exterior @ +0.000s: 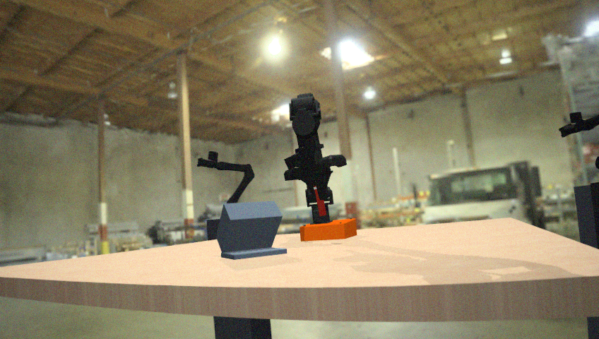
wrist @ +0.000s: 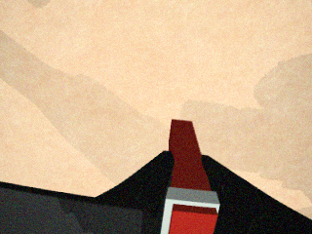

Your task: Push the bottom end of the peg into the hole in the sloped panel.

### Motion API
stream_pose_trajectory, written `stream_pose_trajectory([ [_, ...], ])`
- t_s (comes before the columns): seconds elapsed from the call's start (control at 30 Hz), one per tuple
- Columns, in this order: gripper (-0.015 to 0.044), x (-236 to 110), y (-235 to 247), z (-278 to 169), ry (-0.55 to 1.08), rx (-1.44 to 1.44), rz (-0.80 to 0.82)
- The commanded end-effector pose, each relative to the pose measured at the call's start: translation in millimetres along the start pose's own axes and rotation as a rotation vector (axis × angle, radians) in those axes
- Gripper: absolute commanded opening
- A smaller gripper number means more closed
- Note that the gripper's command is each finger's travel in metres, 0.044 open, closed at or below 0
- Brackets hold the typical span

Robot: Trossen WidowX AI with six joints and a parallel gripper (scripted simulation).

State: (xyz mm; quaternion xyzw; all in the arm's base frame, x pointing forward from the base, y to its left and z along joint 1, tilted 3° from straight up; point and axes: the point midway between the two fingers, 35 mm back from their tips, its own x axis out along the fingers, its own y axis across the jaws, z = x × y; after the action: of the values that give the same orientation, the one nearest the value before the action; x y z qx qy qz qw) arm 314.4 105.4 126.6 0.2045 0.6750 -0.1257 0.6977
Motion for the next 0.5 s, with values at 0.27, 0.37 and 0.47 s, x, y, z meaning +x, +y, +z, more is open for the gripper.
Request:
stream_pose_trajectory([
  [0.27, 0.0000, -2.2, -5.9, 10.1, 0.018, -0.075, 0.034],
  [0.37, 0.0000, -2.6, -7.4, 12.5, 0.021, -0.093, 0.042],
  [0.47, 0.0000, -3.1, -8.9, 14.8, 0.024, -0.111, 0.051],
])
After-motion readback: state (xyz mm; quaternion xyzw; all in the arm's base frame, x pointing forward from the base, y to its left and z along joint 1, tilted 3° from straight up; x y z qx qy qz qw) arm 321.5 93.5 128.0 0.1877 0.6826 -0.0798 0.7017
